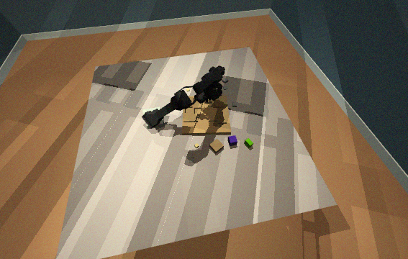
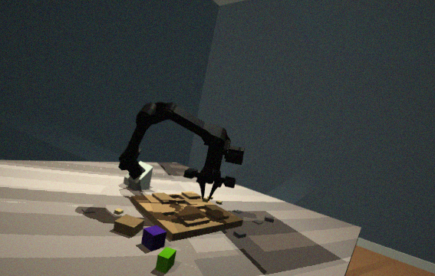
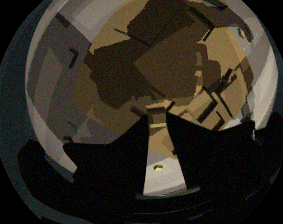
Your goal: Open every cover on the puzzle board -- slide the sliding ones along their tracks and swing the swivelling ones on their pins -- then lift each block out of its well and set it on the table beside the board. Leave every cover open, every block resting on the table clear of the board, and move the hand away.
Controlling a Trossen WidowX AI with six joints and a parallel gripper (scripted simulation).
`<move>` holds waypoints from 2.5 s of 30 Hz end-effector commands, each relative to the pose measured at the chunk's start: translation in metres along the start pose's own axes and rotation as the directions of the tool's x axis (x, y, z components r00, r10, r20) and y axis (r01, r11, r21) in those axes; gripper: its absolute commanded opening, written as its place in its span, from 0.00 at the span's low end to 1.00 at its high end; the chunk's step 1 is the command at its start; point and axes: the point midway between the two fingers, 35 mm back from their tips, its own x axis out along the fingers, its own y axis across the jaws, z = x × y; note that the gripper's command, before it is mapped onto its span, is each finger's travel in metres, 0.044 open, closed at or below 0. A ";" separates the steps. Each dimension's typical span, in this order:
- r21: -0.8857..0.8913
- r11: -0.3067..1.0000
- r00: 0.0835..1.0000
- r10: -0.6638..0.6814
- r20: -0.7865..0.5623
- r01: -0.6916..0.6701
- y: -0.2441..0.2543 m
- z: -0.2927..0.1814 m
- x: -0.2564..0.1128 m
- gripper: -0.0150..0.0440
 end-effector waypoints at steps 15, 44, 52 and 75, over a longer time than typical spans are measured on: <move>0.005 1.000 1.000 0.009 -0.004 -0.009 0.002 0.000 -0.042 0.39; 0.000 1.000 1.000 0.014 -0.013 -0.014 -0.063 0.065 -0.067 0.39; -0.001 1.000 1.000 0.015 -0.015 -0.015 -0.089 0.083 -0.069 0.39; -0.003 1.000 1.000 0.013 -0.014 -0.014 -0.171 0.121 -0.069 0.39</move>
